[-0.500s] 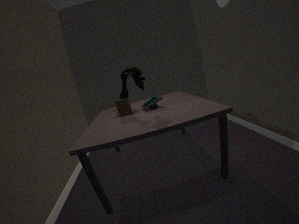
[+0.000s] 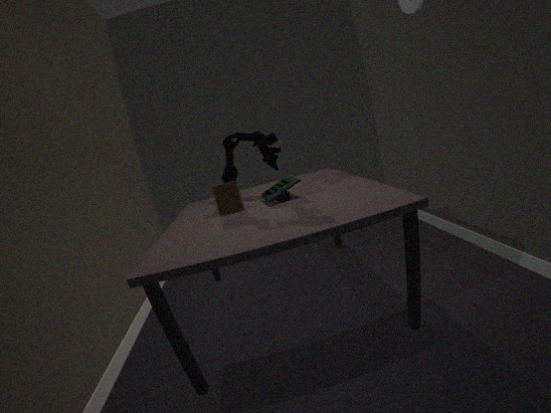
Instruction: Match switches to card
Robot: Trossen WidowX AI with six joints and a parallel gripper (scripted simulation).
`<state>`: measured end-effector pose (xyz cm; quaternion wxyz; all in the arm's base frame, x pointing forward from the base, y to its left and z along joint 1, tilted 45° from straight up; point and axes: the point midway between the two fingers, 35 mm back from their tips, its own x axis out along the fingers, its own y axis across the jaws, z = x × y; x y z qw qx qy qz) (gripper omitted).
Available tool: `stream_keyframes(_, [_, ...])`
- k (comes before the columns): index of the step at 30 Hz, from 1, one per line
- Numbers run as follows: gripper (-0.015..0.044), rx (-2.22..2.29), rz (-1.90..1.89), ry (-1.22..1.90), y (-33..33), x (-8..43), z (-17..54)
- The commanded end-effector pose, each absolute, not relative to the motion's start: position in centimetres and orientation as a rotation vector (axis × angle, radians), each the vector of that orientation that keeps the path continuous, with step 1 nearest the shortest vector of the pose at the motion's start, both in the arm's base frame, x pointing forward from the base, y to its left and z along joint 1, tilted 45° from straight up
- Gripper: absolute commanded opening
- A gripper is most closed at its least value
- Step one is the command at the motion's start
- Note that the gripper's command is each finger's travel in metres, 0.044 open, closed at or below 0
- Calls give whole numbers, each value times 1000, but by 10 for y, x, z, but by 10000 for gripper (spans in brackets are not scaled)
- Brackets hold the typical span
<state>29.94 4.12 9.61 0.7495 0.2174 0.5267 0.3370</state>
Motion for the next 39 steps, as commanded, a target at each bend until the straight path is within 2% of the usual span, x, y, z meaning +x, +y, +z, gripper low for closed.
stream_keyframes(1, [0,496,749,1136,66,306,103])
stream_keyframes(9, [0,488,759,1159,93,315,82])
stream_keyframes(39, [0,489,760,1158,111,320,68])
